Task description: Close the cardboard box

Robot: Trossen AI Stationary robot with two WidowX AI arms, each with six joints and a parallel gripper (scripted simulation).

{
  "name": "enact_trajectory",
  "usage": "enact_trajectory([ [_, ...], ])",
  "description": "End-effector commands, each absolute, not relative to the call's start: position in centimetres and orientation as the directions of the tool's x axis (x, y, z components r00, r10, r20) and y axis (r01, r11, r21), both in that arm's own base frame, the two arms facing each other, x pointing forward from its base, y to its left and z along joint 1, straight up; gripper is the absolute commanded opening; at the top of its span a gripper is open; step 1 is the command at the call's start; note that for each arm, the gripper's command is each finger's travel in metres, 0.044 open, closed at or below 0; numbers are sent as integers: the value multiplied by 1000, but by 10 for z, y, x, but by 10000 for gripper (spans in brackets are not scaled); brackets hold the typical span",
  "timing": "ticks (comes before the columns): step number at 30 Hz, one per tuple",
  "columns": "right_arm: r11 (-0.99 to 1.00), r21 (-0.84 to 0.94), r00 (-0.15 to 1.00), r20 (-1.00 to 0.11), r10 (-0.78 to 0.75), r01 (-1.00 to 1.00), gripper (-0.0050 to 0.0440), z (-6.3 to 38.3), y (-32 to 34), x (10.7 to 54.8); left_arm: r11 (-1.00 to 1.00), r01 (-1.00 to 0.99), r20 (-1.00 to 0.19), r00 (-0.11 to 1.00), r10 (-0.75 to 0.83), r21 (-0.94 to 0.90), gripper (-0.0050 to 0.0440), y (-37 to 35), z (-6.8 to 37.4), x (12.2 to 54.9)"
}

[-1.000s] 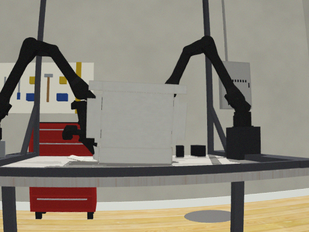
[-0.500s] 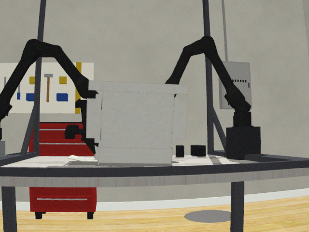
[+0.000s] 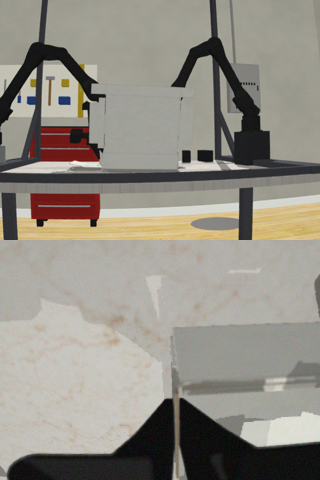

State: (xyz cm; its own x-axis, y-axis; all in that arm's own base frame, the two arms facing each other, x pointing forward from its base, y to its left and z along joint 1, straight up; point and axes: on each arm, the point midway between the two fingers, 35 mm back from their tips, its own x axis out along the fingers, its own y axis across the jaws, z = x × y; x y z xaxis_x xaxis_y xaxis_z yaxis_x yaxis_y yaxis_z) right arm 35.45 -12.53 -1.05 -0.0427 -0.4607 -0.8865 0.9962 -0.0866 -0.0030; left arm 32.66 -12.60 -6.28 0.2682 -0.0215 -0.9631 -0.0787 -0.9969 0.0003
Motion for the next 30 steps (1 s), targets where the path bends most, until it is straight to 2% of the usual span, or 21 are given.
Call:
enact_trajectory([
  [1, -101, 28, -21, -890, -455, 994, 0, -3, -126, 363, -997, -80, -958, 284, -31, 8, 0, -128, -57, 330],
  [5, -208, 27, -66, -903, -424, 978, 0, -2, -127, 366, -997, -80, -958, 284, -31, 8, 0, -128, -57, 330],
  [11, -211, 28, -66, -903, -424, 977, 0, -3, -128, 367, -997, -80, -958, 284, -31, 8, 0, -128, -57, 330],
  [17, -211, 28, -66, -903, -424, 977, 145, -3, -128, 367, -997, -80, -958, 284, -31, 8, 0, -128, -57, 330],
  [18, -211, 28, -66, -903, -424, 977, 151, -3, -128, 367, -997, -80, -958, 284, -31, 8, 0, -128, -57, 330],
  [30, -211, 28, -66, -903, -425, 977, 151, -3, -128, 367, -997, -80, -959, 283, -31, 8, 0, -128, -57, 330],
])
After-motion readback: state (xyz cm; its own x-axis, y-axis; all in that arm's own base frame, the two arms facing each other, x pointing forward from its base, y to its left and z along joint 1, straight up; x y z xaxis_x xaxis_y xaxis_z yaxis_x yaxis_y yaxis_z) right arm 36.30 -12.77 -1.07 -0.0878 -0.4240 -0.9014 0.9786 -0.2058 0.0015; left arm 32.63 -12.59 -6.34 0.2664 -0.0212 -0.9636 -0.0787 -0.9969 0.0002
